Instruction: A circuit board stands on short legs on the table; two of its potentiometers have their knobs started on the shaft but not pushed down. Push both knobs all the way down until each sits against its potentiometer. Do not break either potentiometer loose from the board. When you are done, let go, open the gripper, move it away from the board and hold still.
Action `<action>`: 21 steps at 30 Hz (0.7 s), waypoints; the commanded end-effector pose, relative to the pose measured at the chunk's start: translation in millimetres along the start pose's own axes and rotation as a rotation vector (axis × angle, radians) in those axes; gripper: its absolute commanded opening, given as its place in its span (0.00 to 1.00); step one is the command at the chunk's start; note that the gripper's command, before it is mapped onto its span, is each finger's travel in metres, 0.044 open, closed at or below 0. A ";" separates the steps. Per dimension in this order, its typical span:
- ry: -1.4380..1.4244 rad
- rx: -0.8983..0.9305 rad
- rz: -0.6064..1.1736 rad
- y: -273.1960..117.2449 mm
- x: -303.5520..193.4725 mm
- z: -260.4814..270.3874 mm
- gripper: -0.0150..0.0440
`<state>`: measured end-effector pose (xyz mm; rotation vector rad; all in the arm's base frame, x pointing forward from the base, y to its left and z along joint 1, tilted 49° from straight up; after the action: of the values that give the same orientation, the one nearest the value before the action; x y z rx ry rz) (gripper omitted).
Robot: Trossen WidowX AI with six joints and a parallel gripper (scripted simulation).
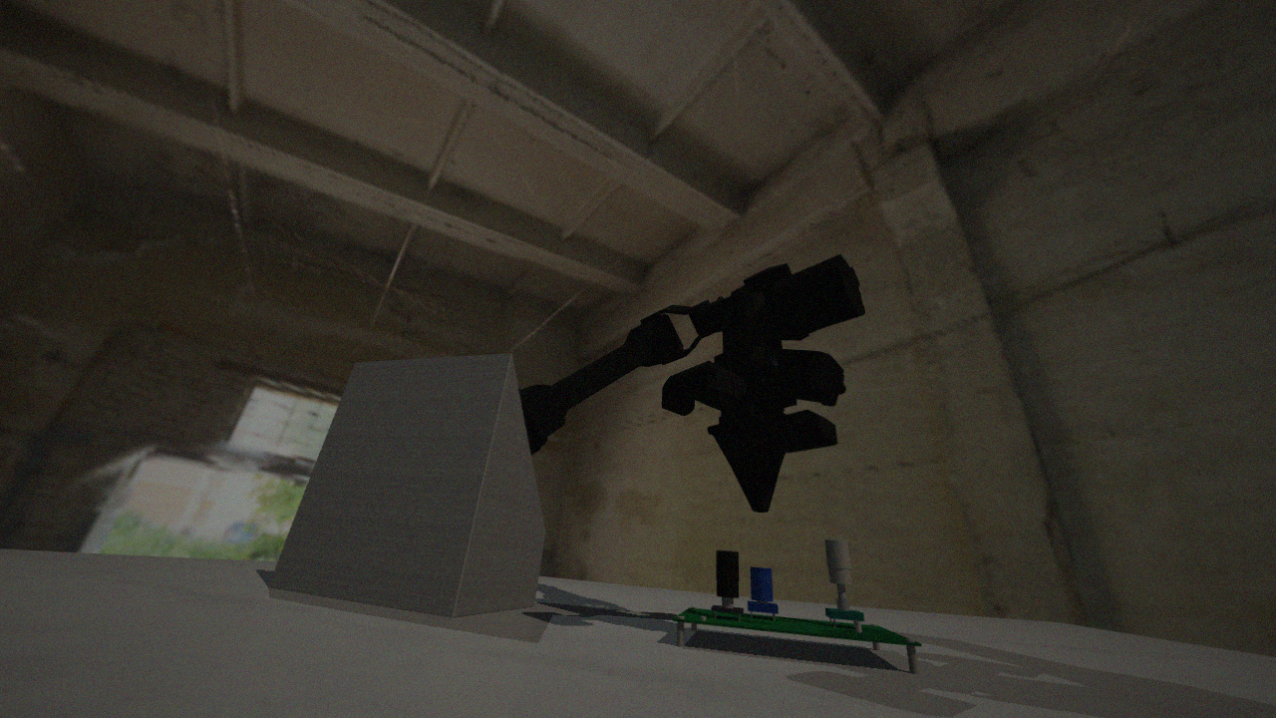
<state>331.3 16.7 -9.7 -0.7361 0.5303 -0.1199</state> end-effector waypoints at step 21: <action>0.836 0.001 0.009 -8.2 12.6 19.0 0.25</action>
<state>349.7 17.7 2.1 -0.6805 1.2213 -0.3924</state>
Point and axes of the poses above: the point midway between the two fingers, 35 mm back from their tips, its own y axis out along the fingers, its own z axis across the jaws, x = y × z, the point moved 2 cm from there along -y, back along the fingers, and after that the axes turned 1 degree about y, right-handed, at the moved point
